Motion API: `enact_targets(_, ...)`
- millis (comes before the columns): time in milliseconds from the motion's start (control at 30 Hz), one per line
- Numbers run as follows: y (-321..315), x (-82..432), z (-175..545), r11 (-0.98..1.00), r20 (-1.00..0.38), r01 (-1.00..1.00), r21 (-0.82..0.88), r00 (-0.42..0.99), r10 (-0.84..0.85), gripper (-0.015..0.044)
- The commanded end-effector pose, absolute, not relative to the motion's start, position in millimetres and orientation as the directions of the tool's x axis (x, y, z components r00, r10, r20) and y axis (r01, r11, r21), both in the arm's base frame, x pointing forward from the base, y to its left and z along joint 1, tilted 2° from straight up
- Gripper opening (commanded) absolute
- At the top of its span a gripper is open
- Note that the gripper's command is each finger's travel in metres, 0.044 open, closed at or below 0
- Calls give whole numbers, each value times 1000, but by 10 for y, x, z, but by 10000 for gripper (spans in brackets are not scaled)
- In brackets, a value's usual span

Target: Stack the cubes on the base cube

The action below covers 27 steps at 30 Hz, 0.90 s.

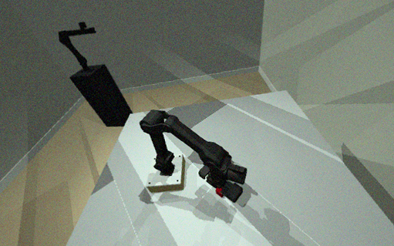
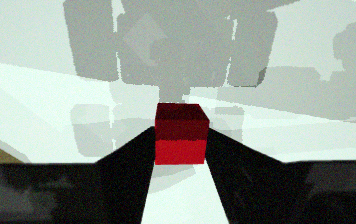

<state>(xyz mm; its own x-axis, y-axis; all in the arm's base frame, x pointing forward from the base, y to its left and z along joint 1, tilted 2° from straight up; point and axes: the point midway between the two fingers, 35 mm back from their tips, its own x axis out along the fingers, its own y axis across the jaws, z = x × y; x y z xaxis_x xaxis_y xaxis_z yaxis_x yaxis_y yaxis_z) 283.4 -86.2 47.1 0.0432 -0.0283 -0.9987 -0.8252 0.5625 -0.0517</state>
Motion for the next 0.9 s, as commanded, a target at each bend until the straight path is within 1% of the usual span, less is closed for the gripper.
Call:
enact_targets(0, -856, 2843, 622, 559, -999, -828, -54, 48, -26, 105)
enact_targets(433, -836, 2781, 1036, 559, -999, -828, -54, 48, -25, 105)
enact_targets(567, -829, 2777, 1057, 561, -999, -826, -53, 48, -25, 105)
enact_targets(867, -570, 2816, 1045, 660, -999, -750, -43, 47, -11, 105)
